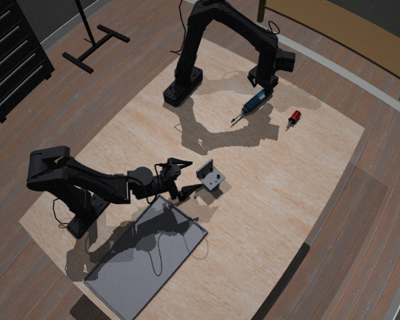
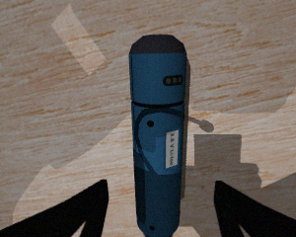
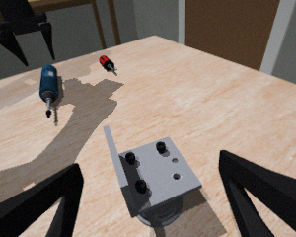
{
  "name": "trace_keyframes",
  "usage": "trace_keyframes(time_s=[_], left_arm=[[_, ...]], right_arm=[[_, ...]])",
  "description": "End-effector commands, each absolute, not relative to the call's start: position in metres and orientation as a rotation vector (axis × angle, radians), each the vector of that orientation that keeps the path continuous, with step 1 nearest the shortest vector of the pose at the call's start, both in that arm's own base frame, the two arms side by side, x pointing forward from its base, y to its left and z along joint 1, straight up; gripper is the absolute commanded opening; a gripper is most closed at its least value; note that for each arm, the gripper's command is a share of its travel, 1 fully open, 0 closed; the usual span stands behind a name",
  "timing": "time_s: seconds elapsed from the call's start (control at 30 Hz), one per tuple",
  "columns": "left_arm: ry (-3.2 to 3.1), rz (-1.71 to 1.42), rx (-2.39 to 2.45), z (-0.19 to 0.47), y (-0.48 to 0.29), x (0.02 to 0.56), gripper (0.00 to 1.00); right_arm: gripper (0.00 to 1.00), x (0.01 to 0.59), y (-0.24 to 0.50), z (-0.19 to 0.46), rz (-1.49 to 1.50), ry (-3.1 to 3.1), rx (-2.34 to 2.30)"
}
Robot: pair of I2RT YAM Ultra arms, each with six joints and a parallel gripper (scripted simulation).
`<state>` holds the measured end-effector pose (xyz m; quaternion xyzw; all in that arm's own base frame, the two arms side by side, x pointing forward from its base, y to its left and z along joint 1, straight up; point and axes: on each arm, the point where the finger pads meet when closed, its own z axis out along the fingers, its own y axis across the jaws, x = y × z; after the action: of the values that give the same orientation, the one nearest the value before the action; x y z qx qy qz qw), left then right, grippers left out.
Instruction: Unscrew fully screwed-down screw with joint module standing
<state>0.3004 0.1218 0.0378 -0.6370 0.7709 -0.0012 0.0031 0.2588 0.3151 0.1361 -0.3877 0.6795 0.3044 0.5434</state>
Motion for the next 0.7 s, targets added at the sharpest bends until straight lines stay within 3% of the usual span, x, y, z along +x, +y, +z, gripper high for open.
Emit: trace_keyframes(time_s=[0.0,0.67], left_arm=[[2.415,-0.005,-1.992,0.042,0.122,0.301,0.65],[2.415,-0.005,-1.992,0.042,0.122,0.301,0.65]], right_arm=[[0.86,0.261,0.317,0.147,0.722,1.613,-0.933],[0.86,0.260,0.316,0.177,0.722,1.613,-0.933]])
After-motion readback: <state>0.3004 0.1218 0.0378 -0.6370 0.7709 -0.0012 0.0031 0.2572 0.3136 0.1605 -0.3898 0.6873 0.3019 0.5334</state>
